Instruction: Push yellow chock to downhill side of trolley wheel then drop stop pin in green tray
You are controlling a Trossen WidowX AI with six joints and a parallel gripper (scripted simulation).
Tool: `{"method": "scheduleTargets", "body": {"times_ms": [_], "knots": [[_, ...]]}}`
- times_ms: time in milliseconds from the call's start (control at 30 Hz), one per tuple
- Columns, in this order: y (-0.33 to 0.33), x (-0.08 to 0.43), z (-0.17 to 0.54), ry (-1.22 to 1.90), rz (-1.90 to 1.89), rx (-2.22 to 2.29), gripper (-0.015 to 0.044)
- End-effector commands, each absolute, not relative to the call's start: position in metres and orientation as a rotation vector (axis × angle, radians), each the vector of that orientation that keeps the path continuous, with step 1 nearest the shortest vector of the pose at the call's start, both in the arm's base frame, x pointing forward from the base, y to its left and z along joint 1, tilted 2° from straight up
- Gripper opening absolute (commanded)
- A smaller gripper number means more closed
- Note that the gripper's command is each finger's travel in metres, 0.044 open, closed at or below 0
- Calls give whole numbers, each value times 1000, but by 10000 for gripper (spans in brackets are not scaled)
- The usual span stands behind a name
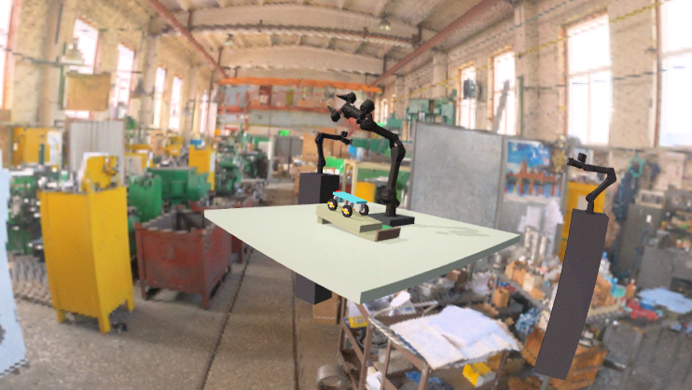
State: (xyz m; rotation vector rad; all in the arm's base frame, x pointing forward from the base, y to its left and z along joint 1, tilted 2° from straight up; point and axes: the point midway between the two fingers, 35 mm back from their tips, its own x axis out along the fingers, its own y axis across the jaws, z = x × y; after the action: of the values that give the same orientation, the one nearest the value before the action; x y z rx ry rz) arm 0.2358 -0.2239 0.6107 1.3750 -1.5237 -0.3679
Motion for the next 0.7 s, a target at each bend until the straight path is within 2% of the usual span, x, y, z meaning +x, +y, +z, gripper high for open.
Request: {"method": "scheduleTargets", "body": {"times_ms": [0, 233, 433, 667], "knots": [[-225, 237, 609, -1513, -378, 1370, 374], [-255, 278, 531, -1076, -735, 1207, 190], [-275, 292, 436, -620, -995, 1091, 190], [-275, 272, 318, -69, -1193, 1020, 190]]}}
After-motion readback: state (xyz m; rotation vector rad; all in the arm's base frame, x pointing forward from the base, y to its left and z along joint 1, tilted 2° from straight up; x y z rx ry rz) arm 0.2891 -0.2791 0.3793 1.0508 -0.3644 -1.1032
